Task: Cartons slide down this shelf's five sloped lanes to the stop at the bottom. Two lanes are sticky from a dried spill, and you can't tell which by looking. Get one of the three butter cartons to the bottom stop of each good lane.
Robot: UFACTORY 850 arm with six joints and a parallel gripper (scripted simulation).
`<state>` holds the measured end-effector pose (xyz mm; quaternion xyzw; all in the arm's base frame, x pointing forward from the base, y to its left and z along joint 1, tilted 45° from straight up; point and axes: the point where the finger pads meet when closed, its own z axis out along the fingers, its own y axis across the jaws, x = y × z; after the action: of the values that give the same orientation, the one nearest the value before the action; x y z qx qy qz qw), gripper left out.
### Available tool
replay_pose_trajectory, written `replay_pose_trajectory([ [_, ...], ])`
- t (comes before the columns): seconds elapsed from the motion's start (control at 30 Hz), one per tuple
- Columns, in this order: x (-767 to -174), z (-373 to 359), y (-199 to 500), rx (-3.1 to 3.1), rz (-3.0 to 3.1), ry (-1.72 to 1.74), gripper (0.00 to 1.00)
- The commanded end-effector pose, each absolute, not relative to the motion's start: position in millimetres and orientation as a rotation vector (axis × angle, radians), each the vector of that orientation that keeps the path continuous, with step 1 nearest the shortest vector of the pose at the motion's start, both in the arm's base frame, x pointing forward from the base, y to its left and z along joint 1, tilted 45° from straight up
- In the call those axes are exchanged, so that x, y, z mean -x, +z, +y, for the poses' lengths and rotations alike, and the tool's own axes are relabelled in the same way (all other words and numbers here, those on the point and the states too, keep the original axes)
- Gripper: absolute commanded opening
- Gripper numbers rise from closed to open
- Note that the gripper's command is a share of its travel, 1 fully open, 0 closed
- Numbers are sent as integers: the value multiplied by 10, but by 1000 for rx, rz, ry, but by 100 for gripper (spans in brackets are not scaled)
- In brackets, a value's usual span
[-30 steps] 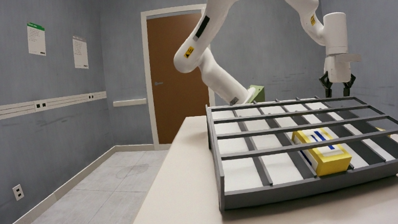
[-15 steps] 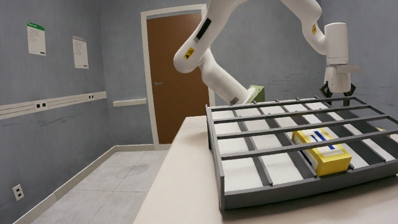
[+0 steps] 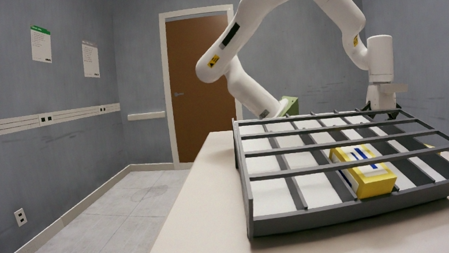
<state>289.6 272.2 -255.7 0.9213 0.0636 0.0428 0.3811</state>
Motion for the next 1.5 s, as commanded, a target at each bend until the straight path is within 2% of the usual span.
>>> replay_pose_trajectory([
  [0.0, -2919, 2657, -2640, -2353, 162, 111, 90],
  [0.2, -2935, 2580, -2724, -2353, 162, 111, 90],
  [0.23, -2976, 2372, -2935, -2353, 162, 111, 90],
  [0.77, -2976, 2372, -2935, -2353, 162, 111, 90],
  [0.8, -2976, 2375, -2934, -2353, 162, 111, 0],
  [1.47, -2976, 2376, -2934, -2354, 162, 111, 0],
])
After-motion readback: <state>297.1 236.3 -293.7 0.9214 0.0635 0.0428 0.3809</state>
